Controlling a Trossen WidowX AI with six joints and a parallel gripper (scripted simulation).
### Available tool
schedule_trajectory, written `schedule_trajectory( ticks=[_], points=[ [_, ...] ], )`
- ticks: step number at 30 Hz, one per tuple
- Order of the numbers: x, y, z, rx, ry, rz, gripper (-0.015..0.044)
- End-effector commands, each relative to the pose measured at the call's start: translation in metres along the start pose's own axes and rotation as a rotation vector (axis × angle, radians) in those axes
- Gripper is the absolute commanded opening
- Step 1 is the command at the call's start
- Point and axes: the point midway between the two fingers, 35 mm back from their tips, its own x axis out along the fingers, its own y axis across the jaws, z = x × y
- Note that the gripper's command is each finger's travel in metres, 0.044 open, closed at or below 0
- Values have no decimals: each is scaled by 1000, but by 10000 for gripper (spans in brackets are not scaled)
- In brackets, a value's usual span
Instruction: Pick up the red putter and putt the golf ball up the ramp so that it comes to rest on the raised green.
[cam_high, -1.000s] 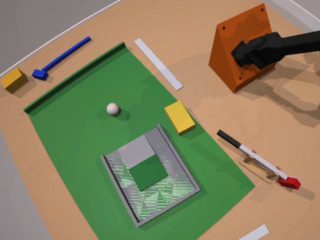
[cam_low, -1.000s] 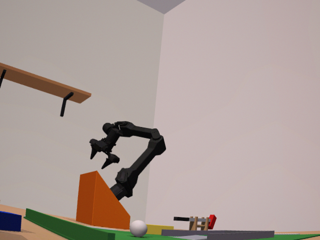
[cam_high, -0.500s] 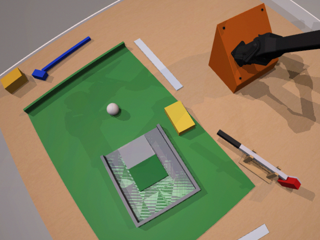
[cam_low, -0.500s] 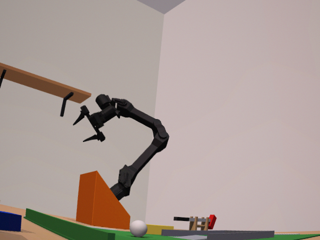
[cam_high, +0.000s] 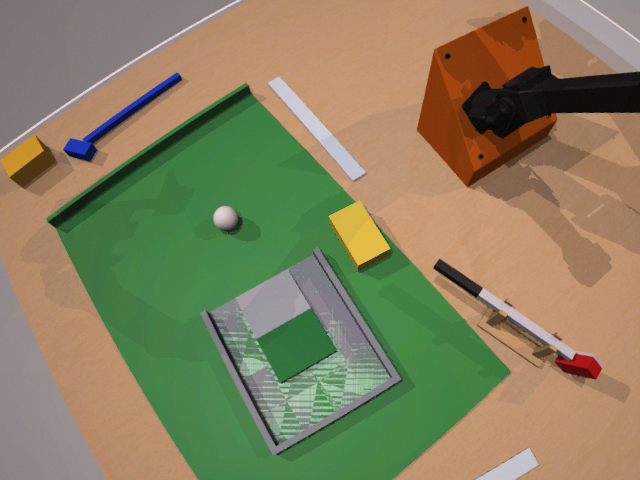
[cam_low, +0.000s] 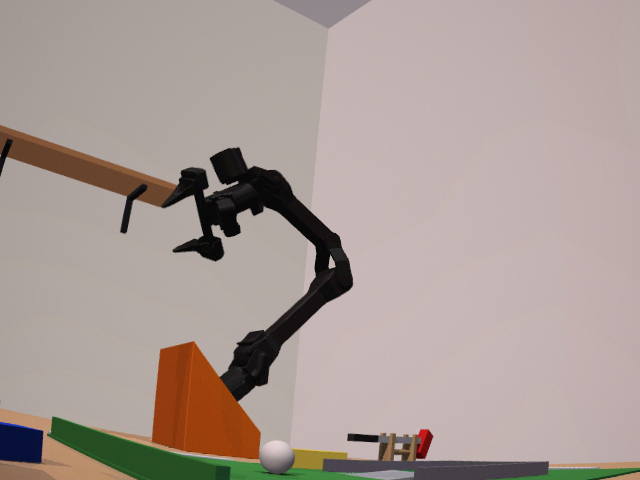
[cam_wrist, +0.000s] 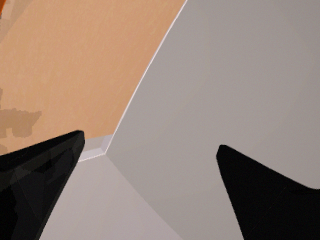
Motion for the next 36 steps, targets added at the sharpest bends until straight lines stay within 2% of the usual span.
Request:
schedule_trajectory(
  ticks=[1,10,14,21,26,31,36],
  points=[
    [5,-5,51,-91,-103,-10,440],
    [3,25,207,-491,-420,34,440],
    [-4,63,266,-661,-551,87,440],
    [-22,145,336,-930,-781,218,440],
    [-43,225,366,-1133,-970,372,440],
    [-66,303,367,-1298,-1133,557,440],
    [-69,313,365,-1318,-1153,584,440]
  ],
)
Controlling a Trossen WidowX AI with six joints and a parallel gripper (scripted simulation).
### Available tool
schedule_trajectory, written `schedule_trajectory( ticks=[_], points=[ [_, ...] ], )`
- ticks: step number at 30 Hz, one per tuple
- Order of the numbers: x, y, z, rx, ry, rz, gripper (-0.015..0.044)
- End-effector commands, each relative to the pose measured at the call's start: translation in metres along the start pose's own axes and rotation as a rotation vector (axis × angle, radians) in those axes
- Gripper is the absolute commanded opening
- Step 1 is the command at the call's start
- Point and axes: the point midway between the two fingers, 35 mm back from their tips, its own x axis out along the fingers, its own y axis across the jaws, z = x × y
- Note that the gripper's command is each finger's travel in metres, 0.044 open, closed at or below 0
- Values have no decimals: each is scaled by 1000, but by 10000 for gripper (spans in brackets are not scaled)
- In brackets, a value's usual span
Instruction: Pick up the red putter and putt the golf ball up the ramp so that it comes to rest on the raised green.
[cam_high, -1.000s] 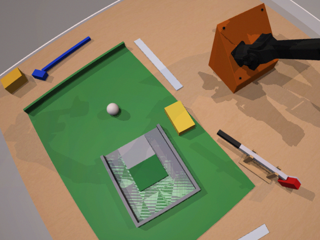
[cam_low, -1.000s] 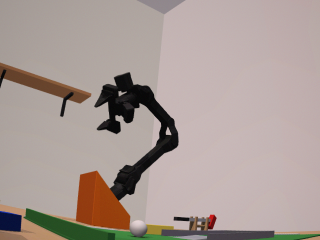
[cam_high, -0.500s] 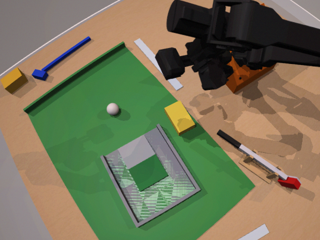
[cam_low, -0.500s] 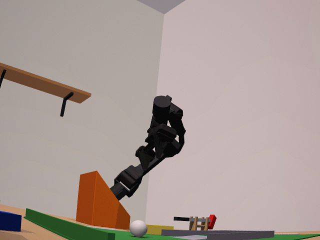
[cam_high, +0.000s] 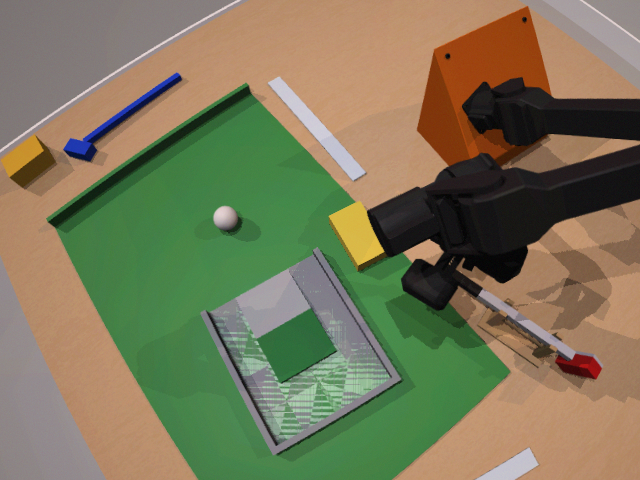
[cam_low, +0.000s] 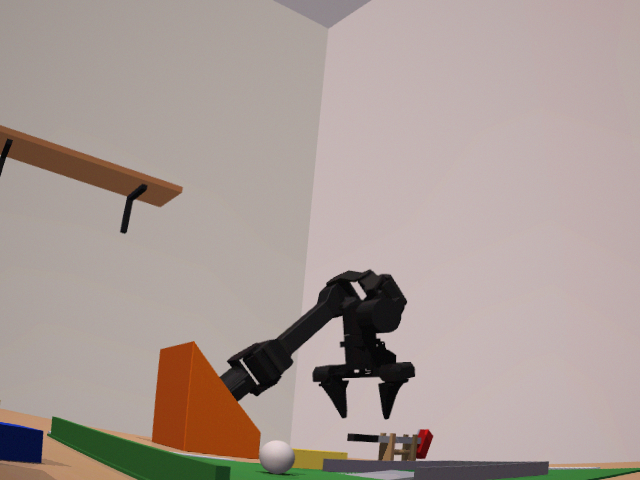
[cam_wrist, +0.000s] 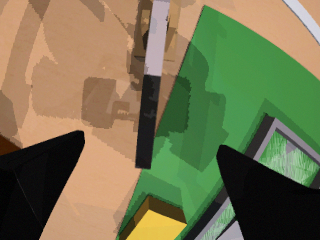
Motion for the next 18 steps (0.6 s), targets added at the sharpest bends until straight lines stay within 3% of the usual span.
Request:
schedule_trajectory(
  ticks=[1,18],
  points=[
    [3,1,3,-6,-18,-2,440],
    [47,5,-6,-7,-20,-3,440]
  ],
)
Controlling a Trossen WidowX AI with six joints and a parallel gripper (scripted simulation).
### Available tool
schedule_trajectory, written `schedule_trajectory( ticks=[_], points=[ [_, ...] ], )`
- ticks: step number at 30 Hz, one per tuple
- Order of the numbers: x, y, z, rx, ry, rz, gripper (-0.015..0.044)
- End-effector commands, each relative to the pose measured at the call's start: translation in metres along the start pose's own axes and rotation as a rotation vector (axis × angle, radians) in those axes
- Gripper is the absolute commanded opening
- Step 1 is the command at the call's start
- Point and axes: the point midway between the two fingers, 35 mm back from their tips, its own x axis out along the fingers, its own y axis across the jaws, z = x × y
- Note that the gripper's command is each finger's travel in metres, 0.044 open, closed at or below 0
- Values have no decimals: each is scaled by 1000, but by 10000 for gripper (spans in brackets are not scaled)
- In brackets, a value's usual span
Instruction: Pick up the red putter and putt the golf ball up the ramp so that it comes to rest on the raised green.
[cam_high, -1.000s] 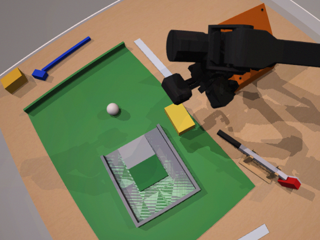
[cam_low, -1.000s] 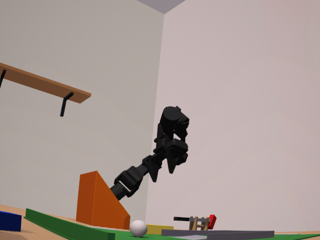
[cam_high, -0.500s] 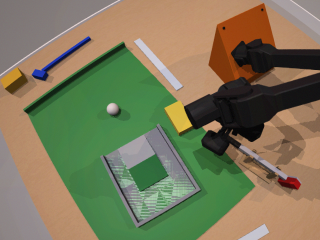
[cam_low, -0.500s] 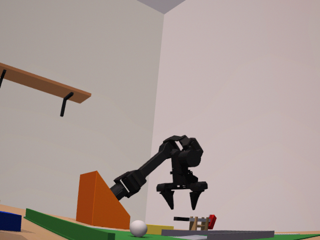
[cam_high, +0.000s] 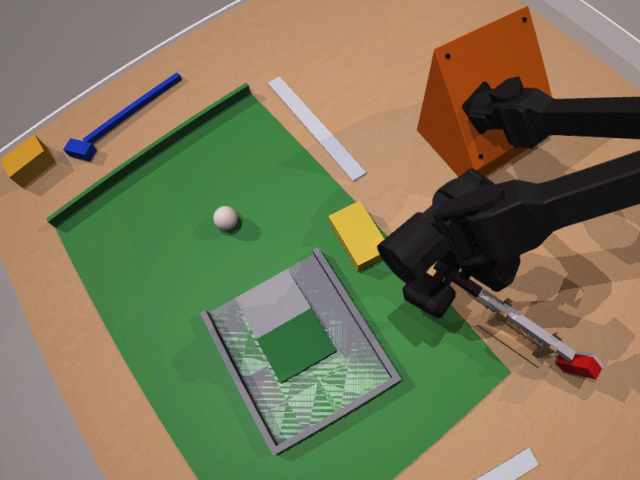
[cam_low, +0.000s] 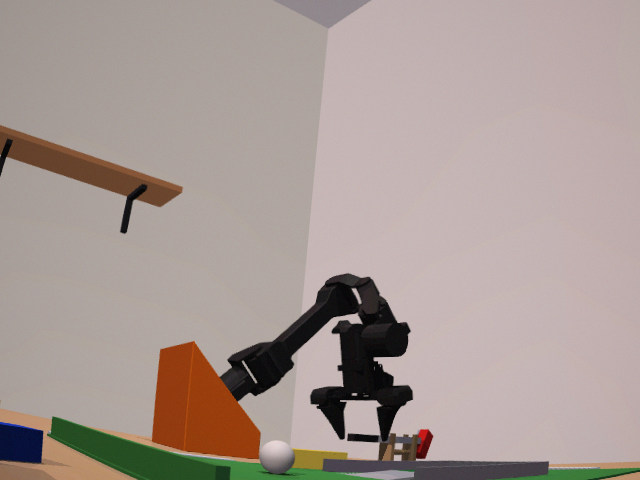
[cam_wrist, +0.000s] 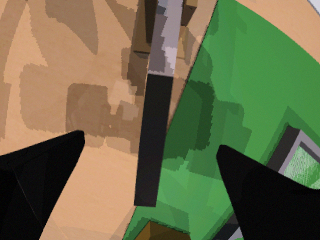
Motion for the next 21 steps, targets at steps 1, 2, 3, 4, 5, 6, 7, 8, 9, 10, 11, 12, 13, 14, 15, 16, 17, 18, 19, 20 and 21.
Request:
schedule_trajectory(
  ticks=[1,2,3,4,5,6,7,8,9,10,11,12,13,14,15,16,17,18,19,20,21],
  points=[
    [6,1,-1,8,-6,0,440],
    [6,1,-1,8,-6,0,440],
    [7,1,-2,8,-6,0,440],
    [8,1,-2,8,-6,0,440],
    [9,1,-2,8,-6,0,440],
    [11,1,-3,8,-6,0,440],
    [12,1,-3,8,-6,0,440],
    [14,1,-3,8,-6,0,440],
    [15,1,-4,8,-6,0,440],
    [17,1,-4,8,-6,0,440],
    [18,1,-5,8,-6,0,440],
    [20,1,-5,8,-6,0,440],
    [21,1,-5,8,-6,0,440],
    [23,1,-6,8,-6,0,440],
    [25,1,-6,8,-6,0,440],
    [26,1,-6,8,-7,0,440],
    [27,1,-7,8,-7,0,440],
    [28,1,-7,8,-7,0,440],
    [28,2,-7,8,-7,-1,440],
    [26,0,-5,0,-11,-2,414],
    [26,0,-5,0,-11,-2,387]
  ],
)
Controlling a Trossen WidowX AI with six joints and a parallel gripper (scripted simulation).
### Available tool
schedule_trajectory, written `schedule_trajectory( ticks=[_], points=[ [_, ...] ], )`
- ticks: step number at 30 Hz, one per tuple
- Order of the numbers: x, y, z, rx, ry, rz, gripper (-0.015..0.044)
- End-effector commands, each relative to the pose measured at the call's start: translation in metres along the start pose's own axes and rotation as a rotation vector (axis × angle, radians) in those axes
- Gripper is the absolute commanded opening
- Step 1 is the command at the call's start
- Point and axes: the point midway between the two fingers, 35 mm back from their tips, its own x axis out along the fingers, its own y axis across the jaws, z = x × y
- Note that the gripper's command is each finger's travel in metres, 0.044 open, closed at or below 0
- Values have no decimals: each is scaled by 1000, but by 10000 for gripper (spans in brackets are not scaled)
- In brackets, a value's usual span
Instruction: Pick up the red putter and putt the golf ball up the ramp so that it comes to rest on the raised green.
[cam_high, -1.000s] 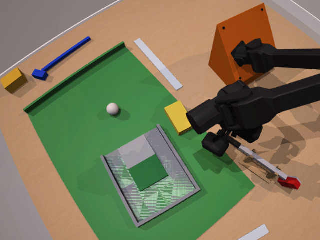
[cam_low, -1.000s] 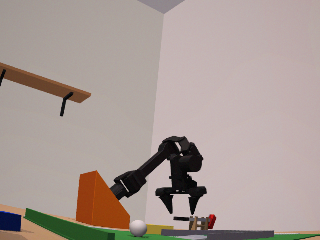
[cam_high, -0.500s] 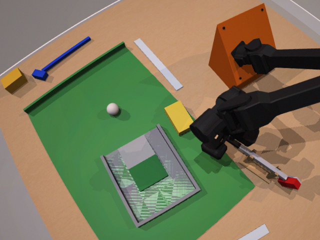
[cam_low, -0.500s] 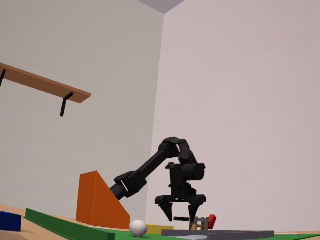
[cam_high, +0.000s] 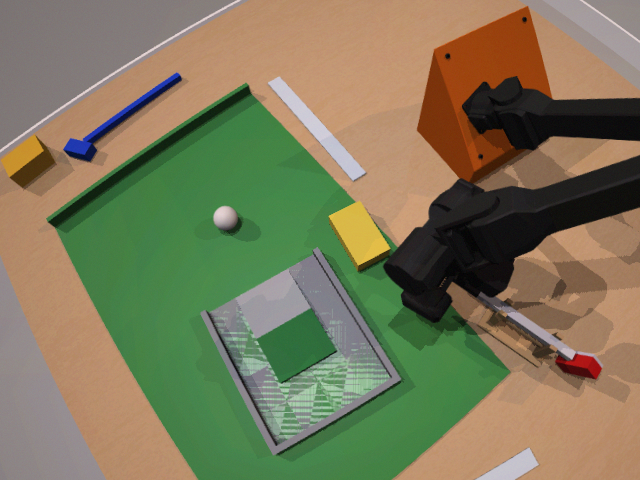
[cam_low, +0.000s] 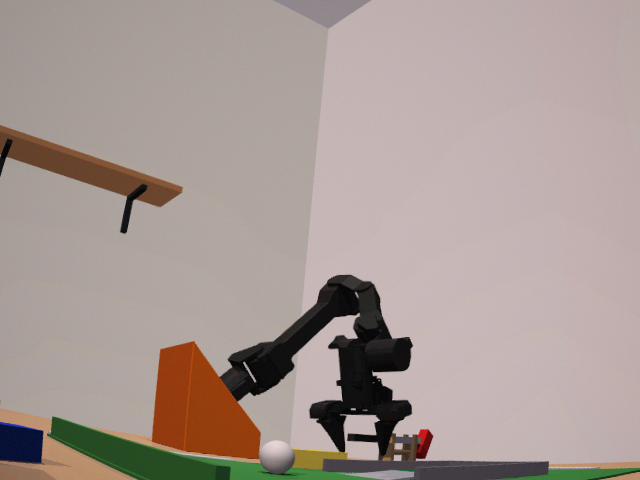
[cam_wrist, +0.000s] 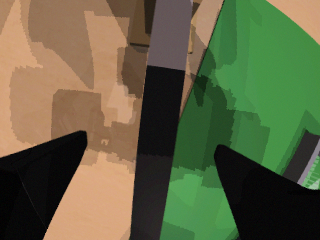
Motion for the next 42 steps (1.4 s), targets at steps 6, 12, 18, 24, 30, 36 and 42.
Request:
schedule_trajectory(
  ticks=[6,12,18,24,30,36,42],
  points=[
    [0,0,0,-1,0,0,230],
    [0,0,0,-1,0,0,72],
    [0,0,0,-1,0,0,32],
    [-6,-1,0,-1,6,0,0],
    [-29,-3,1,0,20,3,0],
    [-53,-3,7,2,24,6,0],
    [-78,-2,16,4,16,6,0]
  ],
)
